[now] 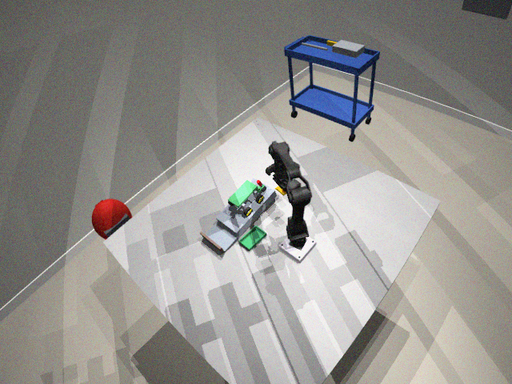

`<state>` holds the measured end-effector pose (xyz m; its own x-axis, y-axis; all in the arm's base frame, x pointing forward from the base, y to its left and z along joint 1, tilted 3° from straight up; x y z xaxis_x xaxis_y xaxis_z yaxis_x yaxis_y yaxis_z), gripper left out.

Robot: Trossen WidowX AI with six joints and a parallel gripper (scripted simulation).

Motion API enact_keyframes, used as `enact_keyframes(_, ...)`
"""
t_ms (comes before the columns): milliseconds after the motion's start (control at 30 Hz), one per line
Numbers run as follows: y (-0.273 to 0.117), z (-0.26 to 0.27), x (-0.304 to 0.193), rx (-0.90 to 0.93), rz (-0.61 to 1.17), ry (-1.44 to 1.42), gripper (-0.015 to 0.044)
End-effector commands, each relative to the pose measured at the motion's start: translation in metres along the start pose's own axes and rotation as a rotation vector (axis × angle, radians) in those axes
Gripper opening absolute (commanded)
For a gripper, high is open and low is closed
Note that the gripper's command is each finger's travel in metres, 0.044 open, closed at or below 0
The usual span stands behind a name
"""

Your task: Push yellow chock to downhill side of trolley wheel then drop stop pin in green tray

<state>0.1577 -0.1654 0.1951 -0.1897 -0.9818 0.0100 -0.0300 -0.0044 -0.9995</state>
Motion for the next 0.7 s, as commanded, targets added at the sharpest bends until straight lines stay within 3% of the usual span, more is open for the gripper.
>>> enact_keyframes(0,-0.0125,0.0005,0.0018,-0.002,-0.004,0.003,0.0000)
enact_keyframes(300,-0.0187,0.0007,0.0024,-0.002,-0.004,-0.003,0.0000)
enact_keyframes(667,-0.0187,0.0007,0.0024,-0.002,-0.003,-0.345,0.0000)
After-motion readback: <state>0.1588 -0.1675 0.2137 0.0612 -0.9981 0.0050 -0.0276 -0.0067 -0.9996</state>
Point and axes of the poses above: the point midway between the two fingers, 35 mm back from their tips, its own y axis out along the fingers, its own z axis across the jaws, x = y × z, the point moved 4 cm from there along -y, back along the fingers, and after that the axes turned 11 degrees about -y, right-handed, at the moved point
